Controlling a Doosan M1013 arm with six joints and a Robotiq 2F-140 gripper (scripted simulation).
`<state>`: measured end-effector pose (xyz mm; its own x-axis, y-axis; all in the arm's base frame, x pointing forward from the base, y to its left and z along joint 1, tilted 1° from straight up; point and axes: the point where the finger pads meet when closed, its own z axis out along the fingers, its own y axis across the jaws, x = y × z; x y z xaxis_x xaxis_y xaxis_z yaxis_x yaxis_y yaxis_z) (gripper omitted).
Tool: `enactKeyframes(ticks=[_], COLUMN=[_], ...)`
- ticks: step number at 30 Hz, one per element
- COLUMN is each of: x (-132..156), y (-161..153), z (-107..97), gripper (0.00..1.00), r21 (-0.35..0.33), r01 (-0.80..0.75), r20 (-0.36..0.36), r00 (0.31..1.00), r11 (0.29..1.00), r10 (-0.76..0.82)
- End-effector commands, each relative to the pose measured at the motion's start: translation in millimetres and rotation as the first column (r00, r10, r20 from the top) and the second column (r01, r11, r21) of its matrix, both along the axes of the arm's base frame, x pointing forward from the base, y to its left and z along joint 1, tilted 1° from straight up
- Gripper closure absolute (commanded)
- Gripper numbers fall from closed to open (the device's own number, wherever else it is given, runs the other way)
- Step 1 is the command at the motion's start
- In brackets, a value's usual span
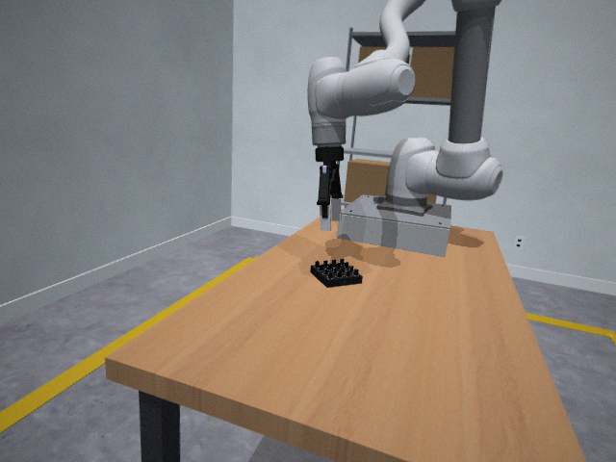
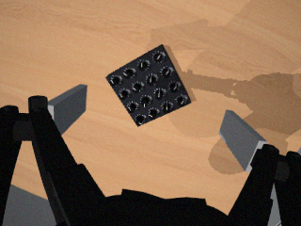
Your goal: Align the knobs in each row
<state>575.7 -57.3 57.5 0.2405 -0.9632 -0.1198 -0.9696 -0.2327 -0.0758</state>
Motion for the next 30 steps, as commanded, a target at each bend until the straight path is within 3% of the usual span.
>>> enactKeyframes(ticks=[1, 9, 30], x=[-6, -17, -19], y=[13, 39, 43], z=[-18, -50, -54], gripper=[0.00, 0.00, 0.00], r21=[-0.053, -0.138, -0.149], r01=[-0.146, -0.435, -0.477], r20=[-0.001, -0.026, -0.032], r00=[0.989, 0.900, 0.878], r11=[0.988, 0.890, 0.866], r10=[0.147, 0.436, 0.478])
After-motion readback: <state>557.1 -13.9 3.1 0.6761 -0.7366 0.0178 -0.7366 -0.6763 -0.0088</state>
